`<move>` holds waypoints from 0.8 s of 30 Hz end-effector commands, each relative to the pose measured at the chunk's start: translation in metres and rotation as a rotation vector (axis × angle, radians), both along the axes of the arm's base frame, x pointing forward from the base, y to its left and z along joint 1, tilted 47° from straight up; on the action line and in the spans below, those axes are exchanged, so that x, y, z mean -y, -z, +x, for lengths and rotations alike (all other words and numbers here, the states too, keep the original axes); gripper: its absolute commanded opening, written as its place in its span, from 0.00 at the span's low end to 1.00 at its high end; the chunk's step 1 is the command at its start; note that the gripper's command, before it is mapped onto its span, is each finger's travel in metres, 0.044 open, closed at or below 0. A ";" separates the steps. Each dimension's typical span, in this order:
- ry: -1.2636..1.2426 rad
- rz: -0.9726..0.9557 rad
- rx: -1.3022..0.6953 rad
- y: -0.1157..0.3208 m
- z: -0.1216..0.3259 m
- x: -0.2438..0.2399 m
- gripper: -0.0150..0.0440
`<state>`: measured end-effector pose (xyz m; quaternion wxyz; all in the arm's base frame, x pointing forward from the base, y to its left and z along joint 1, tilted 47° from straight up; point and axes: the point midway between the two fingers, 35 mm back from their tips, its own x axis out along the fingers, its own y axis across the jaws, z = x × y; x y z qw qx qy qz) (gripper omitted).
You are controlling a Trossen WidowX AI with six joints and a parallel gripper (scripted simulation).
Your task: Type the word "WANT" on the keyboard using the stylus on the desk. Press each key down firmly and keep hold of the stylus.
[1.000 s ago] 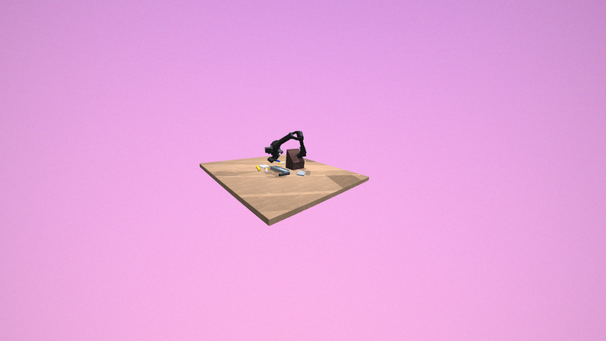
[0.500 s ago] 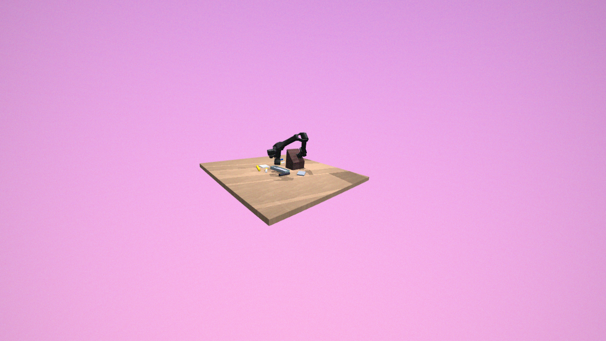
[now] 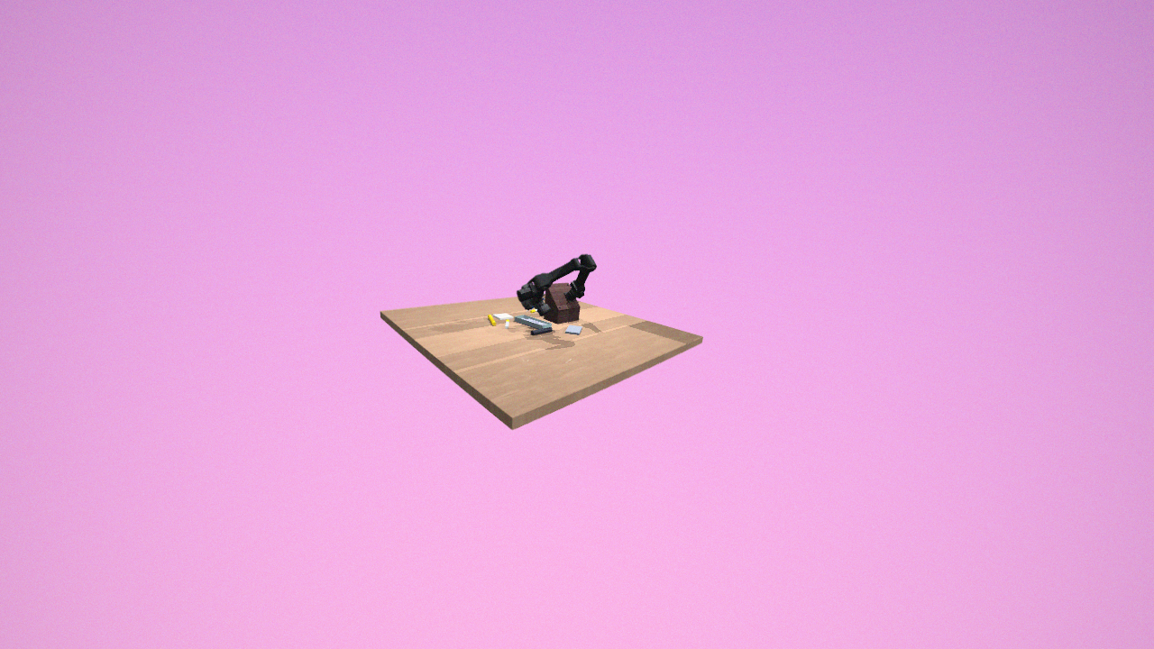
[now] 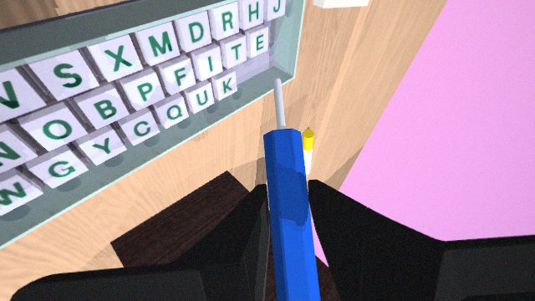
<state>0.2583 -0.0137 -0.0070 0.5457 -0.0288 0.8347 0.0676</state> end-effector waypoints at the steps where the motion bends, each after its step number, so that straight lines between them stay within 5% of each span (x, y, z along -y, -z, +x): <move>1: -0.169 0.039 0.014 -0.014 0.001 -0.008 0.25; 24: -1.057 0.259 -0.002 -0.078 -0.014 -0.051 0.25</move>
